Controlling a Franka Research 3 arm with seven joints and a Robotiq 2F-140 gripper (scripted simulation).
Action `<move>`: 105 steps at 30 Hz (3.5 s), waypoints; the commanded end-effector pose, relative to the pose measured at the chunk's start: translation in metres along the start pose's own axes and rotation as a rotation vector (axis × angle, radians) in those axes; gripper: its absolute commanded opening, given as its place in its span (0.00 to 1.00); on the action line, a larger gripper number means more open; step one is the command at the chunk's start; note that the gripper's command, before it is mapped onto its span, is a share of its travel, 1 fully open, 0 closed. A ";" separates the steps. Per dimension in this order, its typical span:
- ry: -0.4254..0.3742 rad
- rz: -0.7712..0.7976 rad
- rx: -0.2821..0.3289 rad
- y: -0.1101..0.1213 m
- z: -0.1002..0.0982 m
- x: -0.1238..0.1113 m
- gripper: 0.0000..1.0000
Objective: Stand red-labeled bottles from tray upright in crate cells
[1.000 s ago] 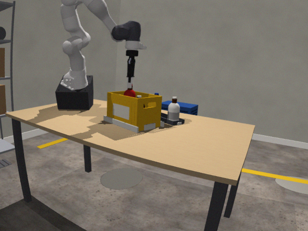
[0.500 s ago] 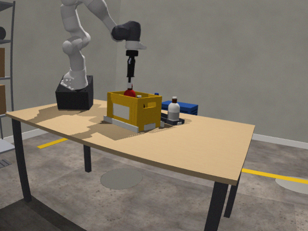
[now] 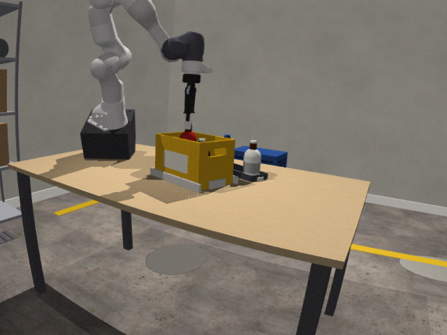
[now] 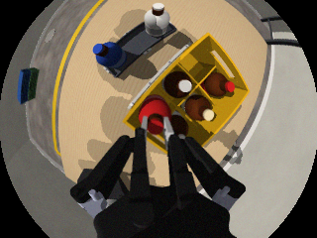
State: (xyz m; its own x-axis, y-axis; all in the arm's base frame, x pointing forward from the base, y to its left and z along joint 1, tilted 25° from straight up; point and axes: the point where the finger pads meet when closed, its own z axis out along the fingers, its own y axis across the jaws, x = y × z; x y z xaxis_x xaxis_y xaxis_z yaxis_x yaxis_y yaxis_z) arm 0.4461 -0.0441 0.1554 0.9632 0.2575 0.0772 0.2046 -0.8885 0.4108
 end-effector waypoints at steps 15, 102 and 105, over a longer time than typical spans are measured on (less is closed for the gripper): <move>0.014 0.005 -0.001 0.001 0.015 0.005 0.00; 0.014 0.005 -0.001 0.001 0.034 0.005 0.00; 0.014 0.005 -0.001 0.001 0.035 0.005 0.00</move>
State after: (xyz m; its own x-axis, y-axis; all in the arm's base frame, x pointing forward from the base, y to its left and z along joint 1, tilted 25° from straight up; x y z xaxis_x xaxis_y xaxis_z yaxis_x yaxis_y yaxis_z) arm 0.4524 -0.0576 0.1219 0.9633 0.2569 0.0781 0.2038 -0.8888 0.4105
